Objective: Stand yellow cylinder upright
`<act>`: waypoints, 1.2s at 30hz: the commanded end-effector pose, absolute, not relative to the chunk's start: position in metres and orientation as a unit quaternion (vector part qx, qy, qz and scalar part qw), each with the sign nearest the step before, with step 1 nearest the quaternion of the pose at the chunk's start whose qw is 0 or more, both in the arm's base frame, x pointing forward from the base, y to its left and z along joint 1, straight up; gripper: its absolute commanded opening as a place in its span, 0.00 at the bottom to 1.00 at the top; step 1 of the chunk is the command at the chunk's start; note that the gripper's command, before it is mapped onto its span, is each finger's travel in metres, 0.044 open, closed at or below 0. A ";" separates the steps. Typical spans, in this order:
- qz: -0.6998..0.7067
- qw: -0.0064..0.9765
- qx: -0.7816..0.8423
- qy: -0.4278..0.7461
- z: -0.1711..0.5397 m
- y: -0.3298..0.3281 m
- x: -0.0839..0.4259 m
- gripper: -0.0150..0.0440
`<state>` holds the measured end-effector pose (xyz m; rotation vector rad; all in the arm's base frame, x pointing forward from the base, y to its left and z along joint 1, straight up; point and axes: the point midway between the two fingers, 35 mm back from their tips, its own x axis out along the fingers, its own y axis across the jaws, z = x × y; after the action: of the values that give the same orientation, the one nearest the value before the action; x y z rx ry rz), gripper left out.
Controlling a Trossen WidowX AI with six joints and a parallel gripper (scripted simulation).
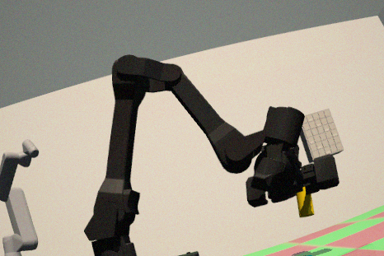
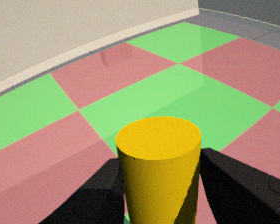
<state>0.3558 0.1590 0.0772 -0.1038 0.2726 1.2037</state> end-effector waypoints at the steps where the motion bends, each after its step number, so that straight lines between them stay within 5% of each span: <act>1: 0.570 0.812 -0.043 0.118 0.079 0.157 0.350 0.43; 36: 0.606 0.794 -0.032 0.042 0.091 0.141 0.315 0.43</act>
<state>0.3209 0.1425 0.0893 -0.0752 0.1019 1.2898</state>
